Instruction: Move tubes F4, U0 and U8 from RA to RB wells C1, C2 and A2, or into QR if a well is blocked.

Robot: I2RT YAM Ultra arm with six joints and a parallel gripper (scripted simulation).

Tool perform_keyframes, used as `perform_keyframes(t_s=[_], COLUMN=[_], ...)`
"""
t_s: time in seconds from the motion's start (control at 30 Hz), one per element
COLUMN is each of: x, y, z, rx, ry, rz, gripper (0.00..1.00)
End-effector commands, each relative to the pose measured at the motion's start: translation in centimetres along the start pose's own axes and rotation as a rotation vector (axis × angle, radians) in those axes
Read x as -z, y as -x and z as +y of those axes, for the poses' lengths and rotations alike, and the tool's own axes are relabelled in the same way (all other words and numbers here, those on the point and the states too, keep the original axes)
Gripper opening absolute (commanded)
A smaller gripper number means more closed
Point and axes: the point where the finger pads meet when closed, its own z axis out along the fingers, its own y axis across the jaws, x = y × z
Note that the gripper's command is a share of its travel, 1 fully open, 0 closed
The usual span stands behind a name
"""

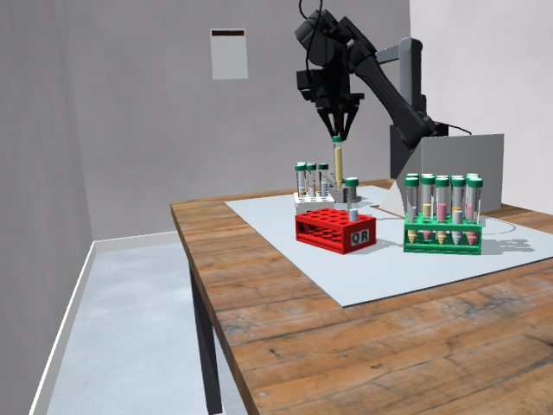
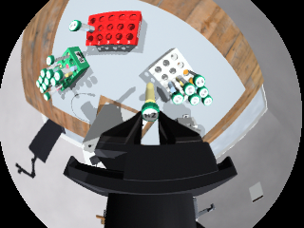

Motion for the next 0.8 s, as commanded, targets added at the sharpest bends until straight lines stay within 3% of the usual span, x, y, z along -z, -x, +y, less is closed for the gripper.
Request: perform_keyframes(t_s=[0.0,0.33,0.43,0.77], x=[0.9,0.9,1.2,1.2], y=[0.0,-0.9,0.5,2.1], z=[0.9,1.9,2.6,4.8], rx=[-0.022,-0.022,-0.026,-0.025], ry=[0.012,0.012,0.014,0.015], rz=[-0.052,-0.052,-0.057,-0.057], gripper=[0.0,0.0,0.0,0.0])
